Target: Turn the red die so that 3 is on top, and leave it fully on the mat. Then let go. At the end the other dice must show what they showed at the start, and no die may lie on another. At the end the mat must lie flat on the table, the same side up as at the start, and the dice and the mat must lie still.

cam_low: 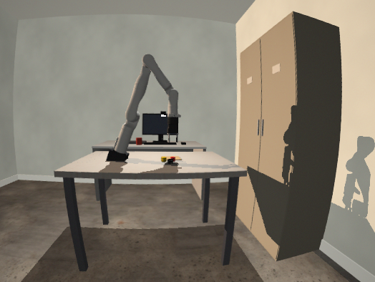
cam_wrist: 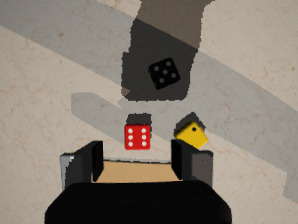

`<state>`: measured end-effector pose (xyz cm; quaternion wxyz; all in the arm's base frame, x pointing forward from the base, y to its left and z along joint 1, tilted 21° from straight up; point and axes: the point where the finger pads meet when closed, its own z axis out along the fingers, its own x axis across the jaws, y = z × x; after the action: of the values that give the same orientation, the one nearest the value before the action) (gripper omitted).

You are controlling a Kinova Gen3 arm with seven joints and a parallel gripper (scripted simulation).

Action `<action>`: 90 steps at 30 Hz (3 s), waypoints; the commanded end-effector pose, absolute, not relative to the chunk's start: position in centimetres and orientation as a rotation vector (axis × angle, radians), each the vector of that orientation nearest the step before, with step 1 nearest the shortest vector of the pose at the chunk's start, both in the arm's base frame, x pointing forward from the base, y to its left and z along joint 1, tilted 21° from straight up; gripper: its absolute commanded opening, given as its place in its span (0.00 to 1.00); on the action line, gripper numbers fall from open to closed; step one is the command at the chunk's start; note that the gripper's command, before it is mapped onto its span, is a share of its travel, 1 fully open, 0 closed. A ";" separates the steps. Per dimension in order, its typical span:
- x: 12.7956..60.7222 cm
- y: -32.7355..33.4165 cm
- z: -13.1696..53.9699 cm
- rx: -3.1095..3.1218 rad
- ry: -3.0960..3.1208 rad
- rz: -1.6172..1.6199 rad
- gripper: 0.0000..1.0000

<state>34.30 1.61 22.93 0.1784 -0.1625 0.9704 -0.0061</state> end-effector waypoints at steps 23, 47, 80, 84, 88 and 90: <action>34.2 1.5 22.8 -0.357 2.758 0.002 1.00; 33.8 1.0 22.0 0.142 2.784 0.097 1.00; 33.1 1.0 20.0 1.558 2.392 0.344 1.00; 33.1 1.1 19.9 1.707 2.303 0.369 1.00; 33.2 1.3 19.6 1.898 2.172 0.399 1.00; 33.2 1.3 19.5 1.989 2.101 0.414 1.00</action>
<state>33.22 1.43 19.69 0.1131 0.6608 0.7287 0.1397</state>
